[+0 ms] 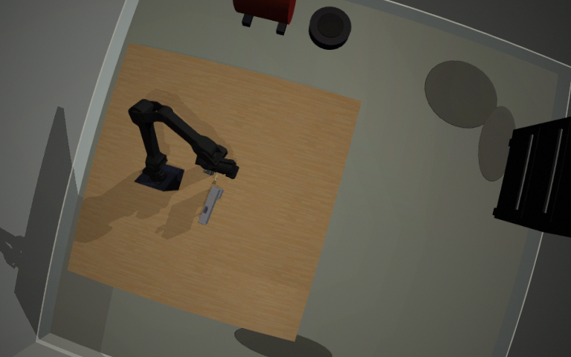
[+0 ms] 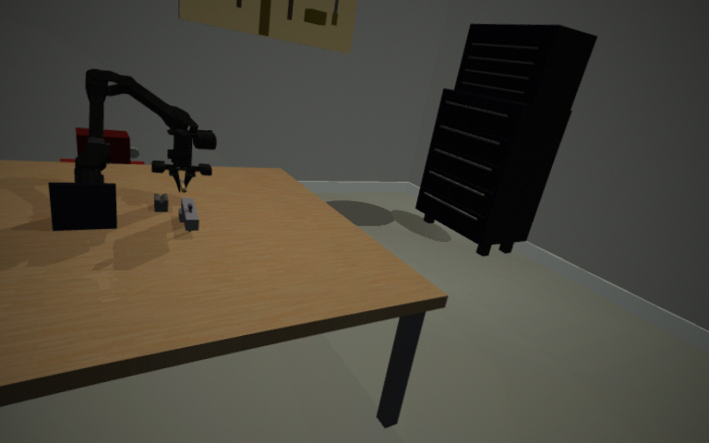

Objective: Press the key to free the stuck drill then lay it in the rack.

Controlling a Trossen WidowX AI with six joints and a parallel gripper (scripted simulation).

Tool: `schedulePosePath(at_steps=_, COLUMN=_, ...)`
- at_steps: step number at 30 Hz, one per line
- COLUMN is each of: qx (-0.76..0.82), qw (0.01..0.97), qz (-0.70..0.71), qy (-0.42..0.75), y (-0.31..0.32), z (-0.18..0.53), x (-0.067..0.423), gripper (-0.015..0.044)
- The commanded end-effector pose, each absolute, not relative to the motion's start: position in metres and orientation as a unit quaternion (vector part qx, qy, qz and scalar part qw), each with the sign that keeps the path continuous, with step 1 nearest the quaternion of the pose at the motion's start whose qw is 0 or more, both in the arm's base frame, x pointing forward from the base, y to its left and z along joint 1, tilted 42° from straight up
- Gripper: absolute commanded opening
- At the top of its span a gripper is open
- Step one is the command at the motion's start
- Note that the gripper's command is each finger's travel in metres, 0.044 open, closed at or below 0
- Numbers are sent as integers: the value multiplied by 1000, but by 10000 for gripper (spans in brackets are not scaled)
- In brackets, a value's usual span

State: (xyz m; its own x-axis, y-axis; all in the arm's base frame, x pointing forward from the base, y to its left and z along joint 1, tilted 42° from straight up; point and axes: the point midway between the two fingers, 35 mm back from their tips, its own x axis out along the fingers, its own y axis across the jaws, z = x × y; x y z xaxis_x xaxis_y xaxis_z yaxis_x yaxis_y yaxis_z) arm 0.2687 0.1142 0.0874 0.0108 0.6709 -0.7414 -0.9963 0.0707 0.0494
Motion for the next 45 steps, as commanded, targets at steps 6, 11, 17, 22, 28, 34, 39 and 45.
schedulePosePath(at_steps=6, qx=-263, qw=663, qz=630, qy=308, y=112, z=91, x=270, gripper=0)
schedulePosePath(at_steps=11, qx=-263, qw=663, qz=630, qy=309, y=111, z=92, x=271, gripper=0)
schedulePosePath(at_steps=17, qx=-263, qw=663, qz=630, qy=309, y=110, z=93, x=271, gripper=0)
schedulePosePath(at_steps=22, qx=-263, qw=663, qz=630, qy=309, y=110, z=94, x=271, gripper=0)
schedulePosePath(at_steps=28, qx=-263, qw=663, qz=630, qy=309, y=109, z=95, x=272, gripper=0)
schedulePosePath(at_steps=34, qx=-263, qw=663, qz=630, qy=309, y=109, z=96, x=272, gripper=0)
schedulePosePath(at_steps=39, qx=-263, qw=663, qz=630, qy=309, y=108, z=97, x=273, gripper=0)
schedulePosePath(at_steps=45, qx=-263, qw=663, qz=630, qy=309, y=108, z=97, x=274, gripper=0)
